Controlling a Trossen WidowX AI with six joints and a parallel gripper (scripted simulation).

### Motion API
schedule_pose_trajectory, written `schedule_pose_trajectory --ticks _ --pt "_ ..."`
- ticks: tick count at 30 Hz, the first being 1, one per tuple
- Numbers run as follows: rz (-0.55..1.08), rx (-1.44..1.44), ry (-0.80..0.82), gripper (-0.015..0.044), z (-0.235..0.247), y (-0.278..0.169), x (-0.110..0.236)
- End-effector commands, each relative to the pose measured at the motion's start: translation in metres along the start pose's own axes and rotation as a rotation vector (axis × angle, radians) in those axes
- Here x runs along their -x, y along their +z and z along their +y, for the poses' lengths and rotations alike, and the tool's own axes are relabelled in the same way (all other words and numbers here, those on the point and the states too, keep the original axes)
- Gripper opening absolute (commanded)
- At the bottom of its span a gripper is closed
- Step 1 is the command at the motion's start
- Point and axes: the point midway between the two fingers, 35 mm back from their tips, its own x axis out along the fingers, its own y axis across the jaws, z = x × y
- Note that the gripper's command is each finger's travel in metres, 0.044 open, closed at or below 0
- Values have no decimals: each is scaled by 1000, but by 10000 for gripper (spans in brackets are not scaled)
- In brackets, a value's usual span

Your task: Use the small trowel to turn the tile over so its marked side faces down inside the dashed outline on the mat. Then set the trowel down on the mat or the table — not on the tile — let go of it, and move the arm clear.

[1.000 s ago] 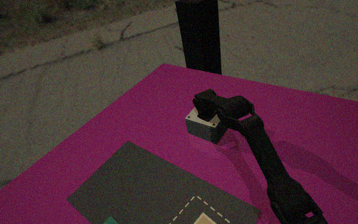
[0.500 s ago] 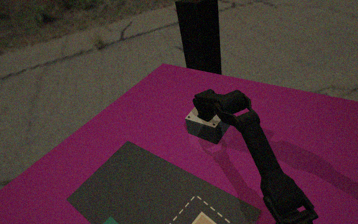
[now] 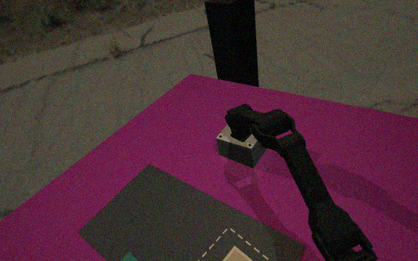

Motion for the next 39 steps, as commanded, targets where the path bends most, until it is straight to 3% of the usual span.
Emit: schedule_pose_trajectory --ticks 1,24,39 --pt "6 -17 19 0 14 -9 9" --pt "4 -29 19 0 30 -27 24" --pt "-57 -80 -8 0 72 44 -28"
